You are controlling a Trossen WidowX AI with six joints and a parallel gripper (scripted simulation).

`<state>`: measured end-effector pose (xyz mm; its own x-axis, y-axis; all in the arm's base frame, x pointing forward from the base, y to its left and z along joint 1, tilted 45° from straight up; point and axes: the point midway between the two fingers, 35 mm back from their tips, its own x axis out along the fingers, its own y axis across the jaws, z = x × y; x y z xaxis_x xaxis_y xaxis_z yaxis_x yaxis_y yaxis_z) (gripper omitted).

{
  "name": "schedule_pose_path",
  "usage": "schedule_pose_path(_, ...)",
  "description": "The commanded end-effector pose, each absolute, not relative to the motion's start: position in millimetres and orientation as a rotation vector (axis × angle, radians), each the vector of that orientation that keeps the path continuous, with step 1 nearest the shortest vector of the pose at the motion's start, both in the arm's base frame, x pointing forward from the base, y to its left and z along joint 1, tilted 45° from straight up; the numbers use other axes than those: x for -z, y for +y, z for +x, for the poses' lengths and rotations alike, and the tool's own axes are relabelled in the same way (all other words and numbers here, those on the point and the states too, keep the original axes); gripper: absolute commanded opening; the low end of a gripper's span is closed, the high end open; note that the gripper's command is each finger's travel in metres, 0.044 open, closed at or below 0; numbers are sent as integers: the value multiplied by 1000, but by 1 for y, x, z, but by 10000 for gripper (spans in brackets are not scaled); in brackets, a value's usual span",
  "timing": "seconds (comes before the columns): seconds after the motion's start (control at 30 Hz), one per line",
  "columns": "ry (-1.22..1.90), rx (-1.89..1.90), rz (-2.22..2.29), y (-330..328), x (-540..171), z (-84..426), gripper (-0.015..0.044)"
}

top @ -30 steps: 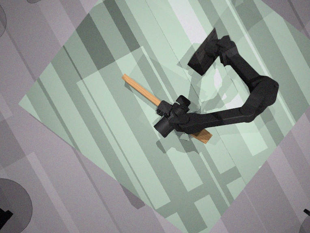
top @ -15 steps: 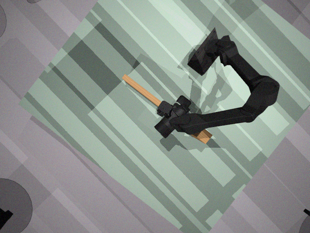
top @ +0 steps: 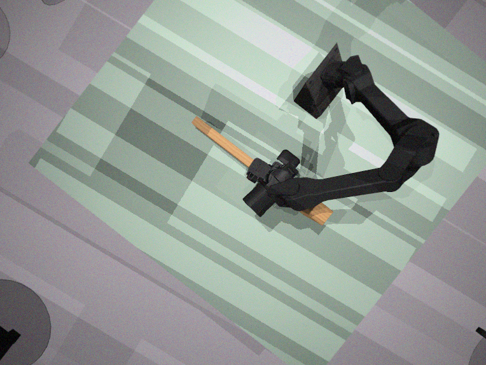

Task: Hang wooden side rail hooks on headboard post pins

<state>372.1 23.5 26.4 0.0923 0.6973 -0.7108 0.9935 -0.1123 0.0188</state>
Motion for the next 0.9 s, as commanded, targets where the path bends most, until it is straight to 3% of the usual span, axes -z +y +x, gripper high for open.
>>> schedule_pose_path(0.0, 1642, 754, 1874, 22, -31, 373, 0)
schedule_pose_path(0.87, 1642, 754, 1874, 23, -34, 376, 0)
